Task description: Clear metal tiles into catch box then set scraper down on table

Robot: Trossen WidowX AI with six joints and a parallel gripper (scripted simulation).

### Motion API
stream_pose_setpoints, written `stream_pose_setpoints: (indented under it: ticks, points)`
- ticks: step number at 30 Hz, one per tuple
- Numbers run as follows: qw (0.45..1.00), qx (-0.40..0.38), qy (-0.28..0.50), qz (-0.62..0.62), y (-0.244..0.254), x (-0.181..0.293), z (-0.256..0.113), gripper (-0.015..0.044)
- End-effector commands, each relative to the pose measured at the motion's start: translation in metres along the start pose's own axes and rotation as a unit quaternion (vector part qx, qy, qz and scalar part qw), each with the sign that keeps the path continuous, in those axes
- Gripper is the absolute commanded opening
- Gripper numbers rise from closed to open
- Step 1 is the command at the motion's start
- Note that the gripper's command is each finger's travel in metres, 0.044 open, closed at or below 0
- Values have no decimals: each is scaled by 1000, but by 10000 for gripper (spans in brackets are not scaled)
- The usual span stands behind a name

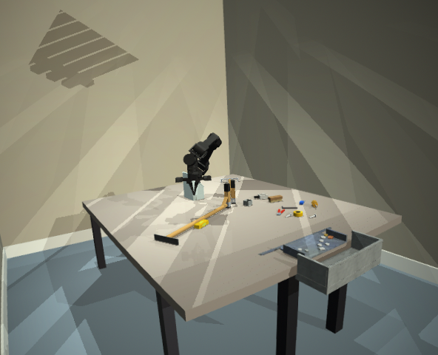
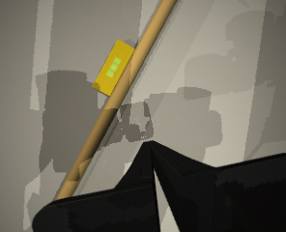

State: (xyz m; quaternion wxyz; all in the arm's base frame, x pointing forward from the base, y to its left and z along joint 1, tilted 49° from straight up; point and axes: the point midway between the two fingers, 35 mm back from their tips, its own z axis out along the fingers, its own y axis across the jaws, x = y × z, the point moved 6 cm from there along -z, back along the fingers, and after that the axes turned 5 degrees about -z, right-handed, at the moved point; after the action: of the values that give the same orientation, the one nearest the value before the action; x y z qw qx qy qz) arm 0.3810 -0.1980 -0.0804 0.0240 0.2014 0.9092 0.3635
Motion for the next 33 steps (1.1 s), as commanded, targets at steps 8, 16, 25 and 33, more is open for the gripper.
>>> stream_pose_setpoints:
  ticks: [8, 16, 25, 33]
  points:
    - [1000, -2, 0, 6, 0, 4, 31, 0]
    - [1000, -2, 0, 8, 1, 8, 52, 0]
    - [1000, -3, 0, 10, 2, 14, 76, 0]
    - [1000, -4, 1, 11, 3, 21, 95, 0]
